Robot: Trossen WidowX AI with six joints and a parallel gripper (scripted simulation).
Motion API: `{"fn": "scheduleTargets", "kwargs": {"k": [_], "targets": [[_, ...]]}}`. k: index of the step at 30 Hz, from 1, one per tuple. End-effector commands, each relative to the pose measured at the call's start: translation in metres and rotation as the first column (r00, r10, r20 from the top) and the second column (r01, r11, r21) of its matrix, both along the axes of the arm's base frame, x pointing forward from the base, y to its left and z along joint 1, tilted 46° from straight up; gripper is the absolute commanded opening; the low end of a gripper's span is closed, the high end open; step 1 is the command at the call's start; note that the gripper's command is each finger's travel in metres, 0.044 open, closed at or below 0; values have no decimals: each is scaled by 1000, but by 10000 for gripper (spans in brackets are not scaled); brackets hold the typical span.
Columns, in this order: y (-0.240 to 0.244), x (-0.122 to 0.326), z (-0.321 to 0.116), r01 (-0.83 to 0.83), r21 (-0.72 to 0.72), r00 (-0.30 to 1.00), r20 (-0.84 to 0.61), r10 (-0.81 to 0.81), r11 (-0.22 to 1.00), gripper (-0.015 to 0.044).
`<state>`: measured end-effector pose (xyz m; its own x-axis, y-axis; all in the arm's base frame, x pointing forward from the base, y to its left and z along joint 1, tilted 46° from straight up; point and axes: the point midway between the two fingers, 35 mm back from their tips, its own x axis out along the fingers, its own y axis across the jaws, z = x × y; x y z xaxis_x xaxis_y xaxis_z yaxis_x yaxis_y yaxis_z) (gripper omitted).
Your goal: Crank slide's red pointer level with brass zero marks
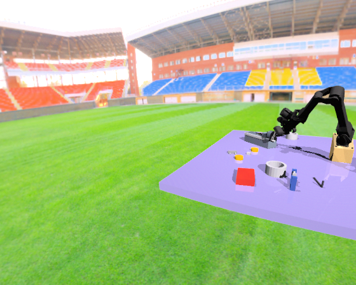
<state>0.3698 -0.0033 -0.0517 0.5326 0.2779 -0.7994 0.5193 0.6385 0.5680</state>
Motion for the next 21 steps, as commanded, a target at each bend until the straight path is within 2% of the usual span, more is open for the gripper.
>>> {"fn": "scheduleTargets", "kwargs": {"k": [1, 21], "targets": [[2, 3, 4, 3, 0, 1000, 1, -3, 1000, 0], [28, 17, 15, 3, 2, 1000, 1, -3, 1000, 0]]}}
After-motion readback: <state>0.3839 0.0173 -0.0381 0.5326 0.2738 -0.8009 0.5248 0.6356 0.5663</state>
